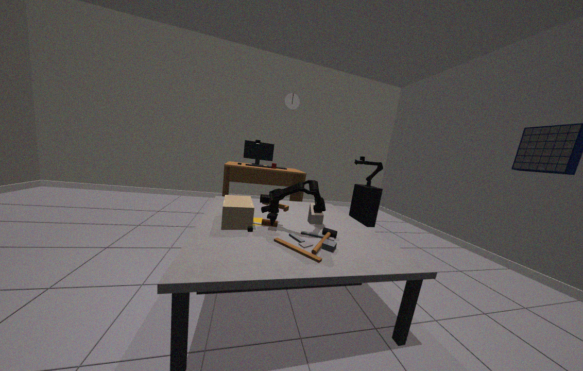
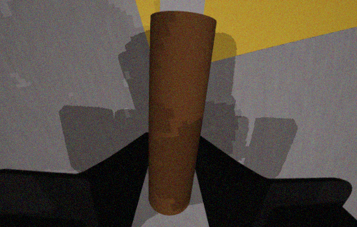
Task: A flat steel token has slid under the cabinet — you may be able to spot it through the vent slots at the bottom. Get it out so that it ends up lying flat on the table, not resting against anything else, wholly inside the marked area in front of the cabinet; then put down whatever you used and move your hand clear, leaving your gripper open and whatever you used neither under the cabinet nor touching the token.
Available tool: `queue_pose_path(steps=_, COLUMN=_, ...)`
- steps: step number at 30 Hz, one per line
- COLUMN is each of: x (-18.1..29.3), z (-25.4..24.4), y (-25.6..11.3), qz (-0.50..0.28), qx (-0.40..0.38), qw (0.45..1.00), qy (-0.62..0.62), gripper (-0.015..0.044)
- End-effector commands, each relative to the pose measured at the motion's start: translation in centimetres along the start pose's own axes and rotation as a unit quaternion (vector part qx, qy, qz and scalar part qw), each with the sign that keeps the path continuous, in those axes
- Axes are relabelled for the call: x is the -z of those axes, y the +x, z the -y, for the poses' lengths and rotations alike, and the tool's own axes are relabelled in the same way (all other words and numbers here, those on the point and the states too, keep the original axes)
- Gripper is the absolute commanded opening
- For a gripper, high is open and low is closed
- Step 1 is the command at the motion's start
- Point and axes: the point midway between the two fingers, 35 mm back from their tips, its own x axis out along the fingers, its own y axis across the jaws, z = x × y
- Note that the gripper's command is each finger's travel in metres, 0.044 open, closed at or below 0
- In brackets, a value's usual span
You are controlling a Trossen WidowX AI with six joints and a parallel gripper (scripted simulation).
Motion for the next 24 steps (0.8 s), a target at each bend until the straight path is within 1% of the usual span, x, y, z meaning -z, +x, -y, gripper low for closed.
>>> queue_pose_path(steps=1, x=0.5, z=0.3, y=0.1, qz=0.0, qx=0.005, qw=1.0, qy=0.003, gripper=0.0)
queue_pose_path(steps=24, x=2.9, z=0.1, y=0.1, qz=-0.001, qx=0.005, qw=1.0, qy=0.003, gripper=0.0)
